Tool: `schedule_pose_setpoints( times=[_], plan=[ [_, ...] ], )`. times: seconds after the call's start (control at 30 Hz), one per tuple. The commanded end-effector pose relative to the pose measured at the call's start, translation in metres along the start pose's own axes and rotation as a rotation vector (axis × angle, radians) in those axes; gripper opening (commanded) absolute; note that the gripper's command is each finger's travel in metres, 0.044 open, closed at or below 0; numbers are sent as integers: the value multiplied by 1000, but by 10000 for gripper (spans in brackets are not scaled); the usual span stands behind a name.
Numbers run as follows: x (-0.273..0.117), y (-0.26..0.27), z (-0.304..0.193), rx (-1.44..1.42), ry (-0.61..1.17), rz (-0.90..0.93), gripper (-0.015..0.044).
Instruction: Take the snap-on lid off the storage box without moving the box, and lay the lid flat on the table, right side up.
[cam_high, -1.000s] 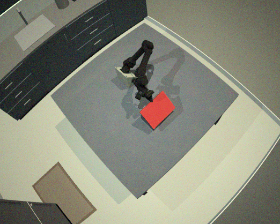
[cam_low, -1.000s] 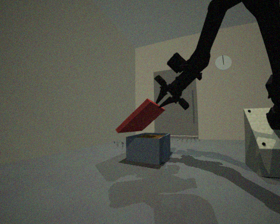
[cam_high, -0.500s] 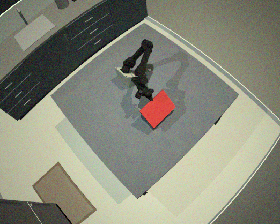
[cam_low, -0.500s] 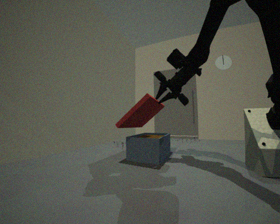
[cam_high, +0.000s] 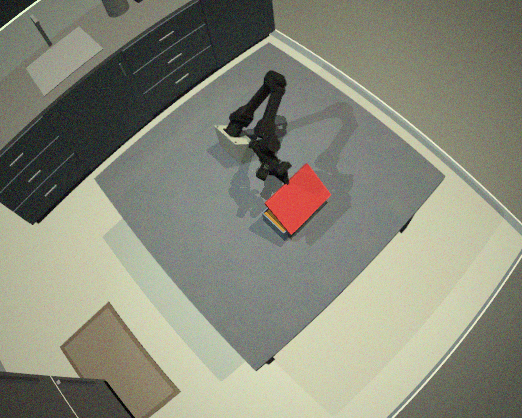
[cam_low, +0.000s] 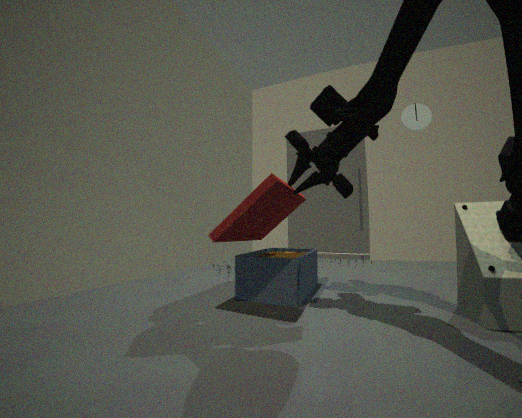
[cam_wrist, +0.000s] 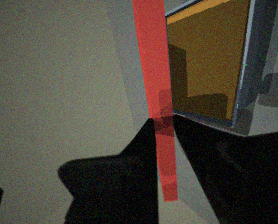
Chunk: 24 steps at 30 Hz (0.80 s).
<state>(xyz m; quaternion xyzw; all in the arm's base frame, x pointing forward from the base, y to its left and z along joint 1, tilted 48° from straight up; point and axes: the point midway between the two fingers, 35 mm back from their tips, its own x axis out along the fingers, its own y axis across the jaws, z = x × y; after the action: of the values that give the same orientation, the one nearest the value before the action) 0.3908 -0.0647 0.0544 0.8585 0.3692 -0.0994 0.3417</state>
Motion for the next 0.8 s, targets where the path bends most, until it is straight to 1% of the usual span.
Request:
schedule_pose_setpoints(
  times=[0.0, 0.77],
  plan=[
    [-2, 2, -8, -5, -6, 8, 0],
    [-5, -1, -54, -3, -5, 7, 0]
  ],
)
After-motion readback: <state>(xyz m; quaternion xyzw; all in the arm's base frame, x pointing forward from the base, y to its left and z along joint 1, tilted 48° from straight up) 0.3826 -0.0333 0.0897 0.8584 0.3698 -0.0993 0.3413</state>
